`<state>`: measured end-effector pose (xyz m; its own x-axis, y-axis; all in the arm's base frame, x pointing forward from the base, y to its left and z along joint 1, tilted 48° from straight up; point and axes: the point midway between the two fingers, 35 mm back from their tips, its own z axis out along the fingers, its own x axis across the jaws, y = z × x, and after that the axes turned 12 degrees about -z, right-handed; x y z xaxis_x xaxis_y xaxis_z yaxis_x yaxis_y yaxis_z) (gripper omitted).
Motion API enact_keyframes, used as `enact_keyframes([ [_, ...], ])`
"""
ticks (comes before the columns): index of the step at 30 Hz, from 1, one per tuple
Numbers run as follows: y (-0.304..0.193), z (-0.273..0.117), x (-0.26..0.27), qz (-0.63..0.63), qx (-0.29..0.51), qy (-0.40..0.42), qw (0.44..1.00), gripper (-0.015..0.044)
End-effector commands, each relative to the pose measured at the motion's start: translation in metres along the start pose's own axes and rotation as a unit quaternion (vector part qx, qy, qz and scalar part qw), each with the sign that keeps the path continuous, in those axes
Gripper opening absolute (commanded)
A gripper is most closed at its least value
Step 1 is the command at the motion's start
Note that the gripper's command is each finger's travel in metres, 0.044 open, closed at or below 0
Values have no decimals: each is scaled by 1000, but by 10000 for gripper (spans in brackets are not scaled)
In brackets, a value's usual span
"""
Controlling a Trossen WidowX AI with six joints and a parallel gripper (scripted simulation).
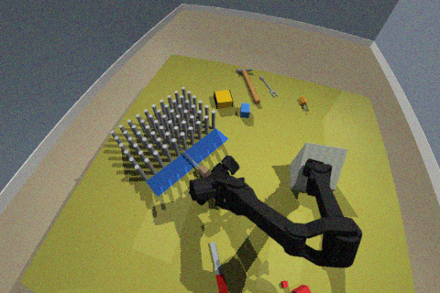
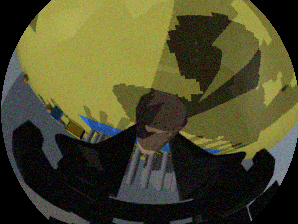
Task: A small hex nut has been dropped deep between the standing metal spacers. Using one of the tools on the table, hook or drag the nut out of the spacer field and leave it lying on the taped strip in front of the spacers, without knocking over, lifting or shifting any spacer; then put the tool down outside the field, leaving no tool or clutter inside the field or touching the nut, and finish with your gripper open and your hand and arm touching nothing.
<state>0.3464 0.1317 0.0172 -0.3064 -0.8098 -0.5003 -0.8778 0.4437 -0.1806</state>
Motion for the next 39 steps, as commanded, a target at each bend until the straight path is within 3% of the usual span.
enact_keyframes([
  [1,2,-2,0,2,1,1,1000,0],
  [39,22,-16,-4,2,0,1,1000,0],
])
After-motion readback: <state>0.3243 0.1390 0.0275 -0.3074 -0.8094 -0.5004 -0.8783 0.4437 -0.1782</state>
